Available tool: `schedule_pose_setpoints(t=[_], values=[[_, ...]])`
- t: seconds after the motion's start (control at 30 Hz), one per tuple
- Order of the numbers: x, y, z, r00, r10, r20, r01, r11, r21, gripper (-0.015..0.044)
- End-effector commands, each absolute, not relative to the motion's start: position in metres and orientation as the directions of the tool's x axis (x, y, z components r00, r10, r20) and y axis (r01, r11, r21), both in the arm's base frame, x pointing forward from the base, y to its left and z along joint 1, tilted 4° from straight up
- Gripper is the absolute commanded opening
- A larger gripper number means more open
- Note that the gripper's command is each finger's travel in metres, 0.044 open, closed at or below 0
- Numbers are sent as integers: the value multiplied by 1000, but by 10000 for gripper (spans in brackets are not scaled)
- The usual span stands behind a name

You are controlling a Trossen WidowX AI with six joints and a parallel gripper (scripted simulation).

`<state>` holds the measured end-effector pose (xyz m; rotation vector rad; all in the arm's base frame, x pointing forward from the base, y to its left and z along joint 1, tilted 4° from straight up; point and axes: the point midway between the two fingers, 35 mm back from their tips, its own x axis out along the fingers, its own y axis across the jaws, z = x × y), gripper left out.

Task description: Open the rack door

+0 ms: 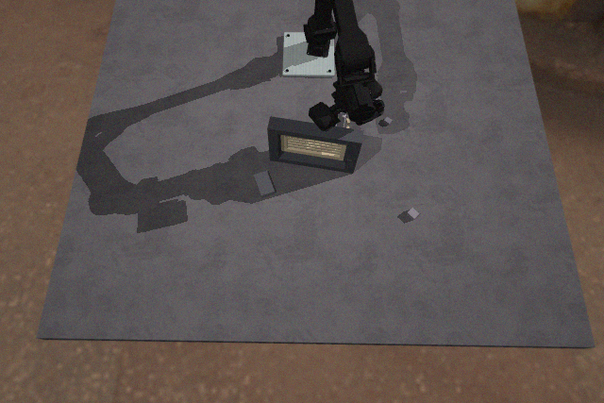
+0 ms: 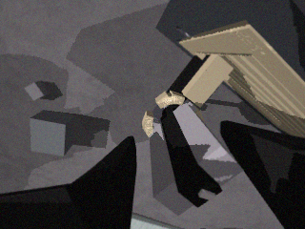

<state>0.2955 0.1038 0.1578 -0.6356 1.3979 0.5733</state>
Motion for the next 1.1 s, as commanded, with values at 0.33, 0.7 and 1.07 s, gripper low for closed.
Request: schedule_pose_setpoints(t=[0.33,0.7,1.07], values=[[295,103,158,93,-7,-996,-104,994,-16,297],[295,103,158,93,-7,-996,424,905,34,297],[295,103,158,93,-7,-996,830,553,74,297]])
